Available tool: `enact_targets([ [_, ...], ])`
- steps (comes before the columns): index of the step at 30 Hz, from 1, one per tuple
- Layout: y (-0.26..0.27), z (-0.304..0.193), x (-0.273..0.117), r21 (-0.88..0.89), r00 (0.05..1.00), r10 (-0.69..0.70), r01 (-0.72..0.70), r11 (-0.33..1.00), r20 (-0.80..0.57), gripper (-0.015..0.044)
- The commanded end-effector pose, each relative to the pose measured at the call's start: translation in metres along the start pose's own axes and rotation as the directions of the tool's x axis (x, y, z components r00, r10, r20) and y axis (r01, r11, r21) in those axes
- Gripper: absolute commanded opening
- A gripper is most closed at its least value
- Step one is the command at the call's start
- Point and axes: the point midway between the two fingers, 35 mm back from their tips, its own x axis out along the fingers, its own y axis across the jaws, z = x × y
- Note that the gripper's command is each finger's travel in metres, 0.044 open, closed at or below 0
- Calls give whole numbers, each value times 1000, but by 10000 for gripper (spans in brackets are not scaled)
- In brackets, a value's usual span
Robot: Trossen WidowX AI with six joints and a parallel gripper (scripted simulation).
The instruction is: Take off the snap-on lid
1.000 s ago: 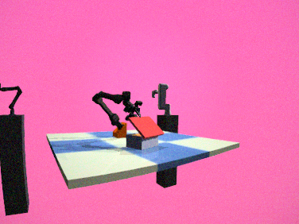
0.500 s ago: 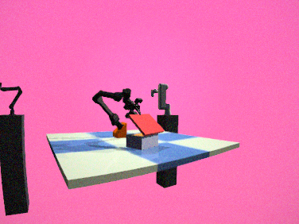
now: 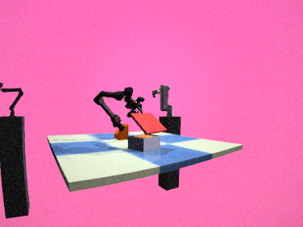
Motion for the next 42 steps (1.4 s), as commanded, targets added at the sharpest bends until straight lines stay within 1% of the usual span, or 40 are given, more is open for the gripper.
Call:
enact_targets([
  [1,-1,-5,1,5,1000,5,-5,1000,1,0],
  [42,-8,-87,-6,7,1000,5,-5,1000,-2,0],
])
